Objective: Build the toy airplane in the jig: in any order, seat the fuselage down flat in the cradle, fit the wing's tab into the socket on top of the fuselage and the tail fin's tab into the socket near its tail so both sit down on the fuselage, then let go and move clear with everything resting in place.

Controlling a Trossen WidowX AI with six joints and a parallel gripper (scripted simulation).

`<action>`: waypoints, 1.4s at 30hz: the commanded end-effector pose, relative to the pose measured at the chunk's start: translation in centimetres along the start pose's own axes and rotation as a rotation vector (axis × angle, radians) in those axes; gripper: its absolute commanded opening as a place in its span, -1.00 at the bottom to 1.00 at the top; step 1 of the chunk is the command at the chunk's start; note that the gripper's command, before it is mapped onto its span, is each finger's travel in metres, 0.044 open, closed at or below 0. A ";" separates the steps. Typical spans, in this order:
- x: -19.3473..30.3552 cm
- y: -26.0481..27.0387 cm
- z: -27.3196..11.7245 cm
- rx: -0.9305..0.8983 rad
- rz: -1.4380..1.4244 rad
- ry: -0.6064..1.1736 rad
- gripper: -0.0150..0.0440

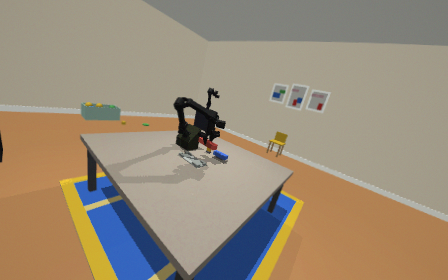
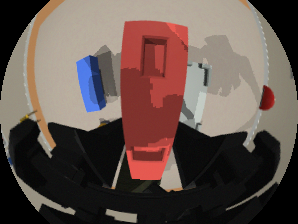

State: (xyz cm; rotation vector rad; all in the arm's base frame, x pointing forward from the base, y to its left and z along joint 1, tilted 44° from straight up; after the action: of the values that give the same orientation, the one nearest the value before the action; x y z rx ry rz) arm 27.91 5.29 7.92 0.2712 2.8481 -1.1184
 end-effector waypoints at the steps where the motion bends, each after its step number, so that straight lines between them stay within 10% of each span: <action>1: -0.1 -1.3 0.6 0.000 -0.015 -0.001 -0.49; 37: 0.5 -11.3 5.3 0.027 -0.090 -0.003 -0.49; 42: 0.5 -11.3 5.4 0.027 -0.090 -0.003 -0.05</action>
State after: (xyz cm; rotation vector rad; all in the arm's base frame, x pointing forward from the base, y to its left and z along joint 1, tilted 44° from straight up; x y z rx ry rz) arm 25.50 -6.22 11.48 0.1550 2.8703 -1.1624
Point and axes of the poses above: the point midway between the two fingers, 35 mm back from their tips, its own z axis out along the fingers, its own y axis across the jaws, x = y × z, the point moved 5 cm from there along -z, back along the fingers, and after that the axes turned 3 degrees about z, right-handed, at the moved point
